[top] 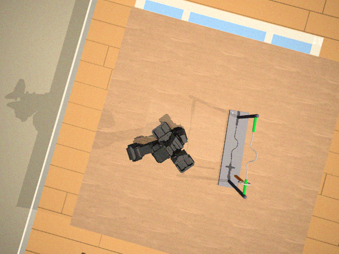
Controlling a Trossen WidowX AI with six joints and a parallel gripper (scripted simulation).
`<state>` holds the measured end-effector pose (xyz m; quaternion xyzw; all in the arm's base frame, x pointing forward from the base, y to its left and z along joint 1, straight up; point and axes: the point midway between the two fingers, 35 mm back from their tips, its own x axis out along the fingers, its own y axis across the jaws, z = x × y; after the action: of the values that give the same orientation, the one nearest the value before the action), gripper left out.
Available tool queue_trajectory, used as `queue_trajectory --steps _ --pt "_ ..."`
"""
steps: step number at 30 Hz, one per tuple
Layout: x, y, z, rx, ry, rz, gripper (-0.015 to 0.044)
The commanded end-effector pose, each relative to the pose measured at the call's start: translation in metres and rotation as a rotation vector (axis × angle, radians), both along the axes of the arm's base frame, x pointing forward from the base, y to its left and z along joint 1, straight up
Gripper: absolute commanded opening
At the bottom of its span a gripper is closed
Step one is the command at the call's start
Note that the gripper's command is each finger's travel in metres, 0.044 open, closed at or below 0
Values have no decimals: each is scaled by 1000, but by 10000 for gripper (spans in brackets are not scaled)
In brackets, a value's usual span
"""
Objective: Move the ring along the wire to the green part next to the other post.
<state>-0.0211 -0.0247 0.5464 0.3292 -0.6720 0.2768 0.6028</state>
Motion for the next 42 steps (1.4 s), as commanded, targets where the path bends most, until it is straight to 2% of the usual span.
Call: queue_trajectory --steps 1,10,18,30,37,42 --pt "37 35 -6 -125 67 -183 160" --pt "125 71 -34 -358 228 -520 160" --pt "209 63 -81 -561 413 -788 160" --pt "295 -8 -178 -818 747 -1072 160" --pt "312 -65 -244 -927 965 -1156 160" --pt "312 -99 -300 -971 1149 -1102 160"
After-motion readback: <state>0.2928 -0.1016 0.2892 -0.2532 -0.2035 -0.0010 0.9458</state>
